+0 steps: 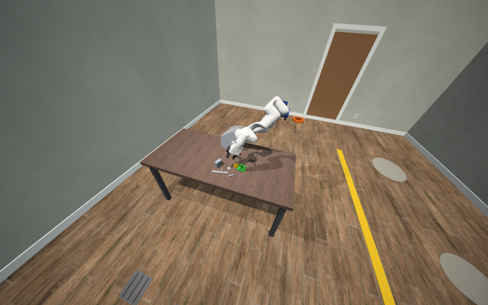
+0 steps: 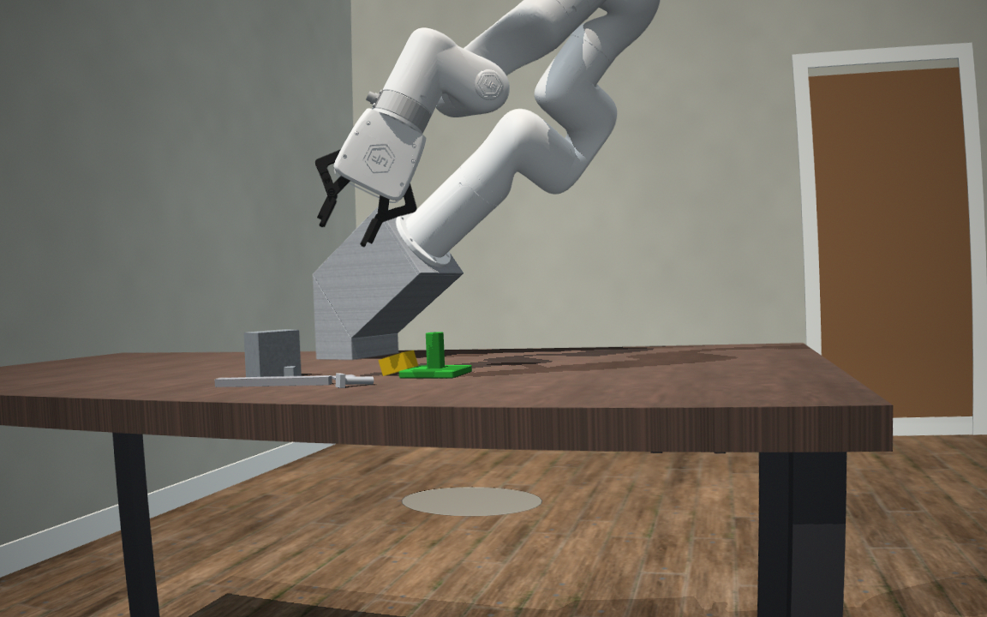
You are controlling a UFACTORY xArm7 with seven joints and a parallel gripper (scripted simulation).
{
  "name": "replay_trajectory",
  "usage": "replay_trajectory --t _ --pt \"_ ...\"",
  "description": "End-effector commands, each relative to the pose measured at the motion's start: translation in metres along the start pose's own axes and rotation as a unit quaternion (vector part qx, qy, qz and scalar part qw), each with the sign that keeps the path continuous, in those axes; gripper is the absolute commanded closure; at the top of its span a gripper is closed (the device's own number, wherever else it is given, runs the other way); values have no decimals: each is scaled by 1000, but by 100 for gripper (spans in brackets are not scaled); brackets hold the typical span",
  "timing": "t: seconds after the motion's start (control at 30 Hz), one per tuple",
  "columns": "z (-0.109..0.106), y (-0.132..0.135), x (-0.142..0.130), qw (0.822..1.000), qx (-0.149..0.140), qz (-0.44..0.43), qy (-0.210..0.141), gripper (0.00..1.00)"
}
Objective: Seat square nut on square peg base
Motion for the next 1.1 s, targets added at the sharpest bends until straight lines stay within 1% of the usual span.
replay_trajectory --t 0.0,0.07,0.1,0.2,0.3,0.43,0.57,0.63,0.67,0.87,1.07 --pt "22 9 22 990 -62 -122 -23 40" --pt "22 9 22 990 -62 -122 -23 40" --pt "26 10 25 982 -82 -171 -25 40" --pt "35 19 35 971 -97 -216 -26 40" --pt "43 27 45 957 -116 -264 -30 40" --pt "53 36 56 933 -144 -329 -38 40" --pt "61 44 66 903 -173 -389 -53 40" --pt "61 44 66 903 -173 -389 -53 40" --pt "64 43 68 884 -192 -422 -67 40" --pt "71 53 78 860 -209 -460 -76 40" --pt "75 59 83 846 -218 -479 -82 40"
Point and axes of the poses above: the point where the finger pads meet when closed, its own z axis out along the fingers, its own y axis across the jaws, x = y × z, the point moved 7 cm from there along -z, back along the fingers, and after that the axes turned 13 degrees about z, right-handed, at the moved point
